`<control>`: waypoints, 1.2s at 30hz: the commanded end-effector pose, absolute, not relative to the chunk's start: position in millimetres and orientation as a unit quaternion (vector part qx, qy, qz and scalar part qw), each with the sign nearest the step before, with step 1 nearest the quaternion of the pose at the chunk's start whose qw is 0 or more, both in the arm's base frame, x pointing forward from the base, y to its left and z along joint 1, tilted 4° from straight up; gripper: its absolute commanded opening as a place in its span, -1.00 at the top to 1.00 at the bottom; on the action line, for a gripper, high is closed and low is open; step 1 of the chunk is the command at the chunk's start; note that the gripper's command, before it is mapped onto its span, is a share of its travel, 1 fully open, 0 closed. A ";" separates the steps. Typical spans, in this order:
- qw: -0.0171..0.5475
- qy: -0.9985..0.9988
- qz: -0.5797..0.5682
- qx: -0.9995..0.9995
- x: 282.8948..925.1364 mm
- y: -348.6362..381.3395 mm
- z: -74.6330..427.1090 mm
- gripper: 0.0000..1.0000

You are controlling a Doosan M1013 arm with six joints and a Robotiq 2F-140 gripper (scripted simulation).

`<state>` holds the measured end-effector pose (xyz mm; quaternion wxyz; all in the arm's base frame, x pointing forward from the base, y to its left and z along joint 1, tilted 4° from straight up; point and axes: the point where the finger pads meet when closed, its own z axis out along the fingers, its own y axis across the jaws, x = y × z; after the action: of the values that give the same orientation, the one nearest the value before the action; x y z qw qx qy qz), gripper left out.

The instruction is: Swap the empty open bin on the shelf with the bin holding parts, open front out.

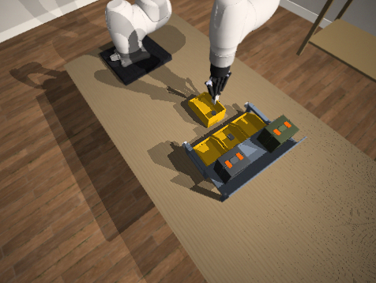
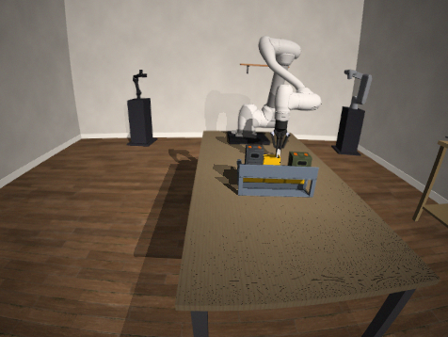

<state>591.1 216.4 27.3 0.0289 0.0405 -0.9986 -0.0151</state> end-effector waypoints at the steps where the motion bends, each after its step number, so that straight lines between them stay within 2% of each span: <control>1: 0.029 -0.999 -0.015 0.041 591.1 216.4 26.3 0.80; 36: 0.029 -0.999 -0.015 0.041 590.6 216.7 18.9 0.80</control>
<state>590.6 216.6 18.9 0.0289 0.0405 -0.9986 -0.0151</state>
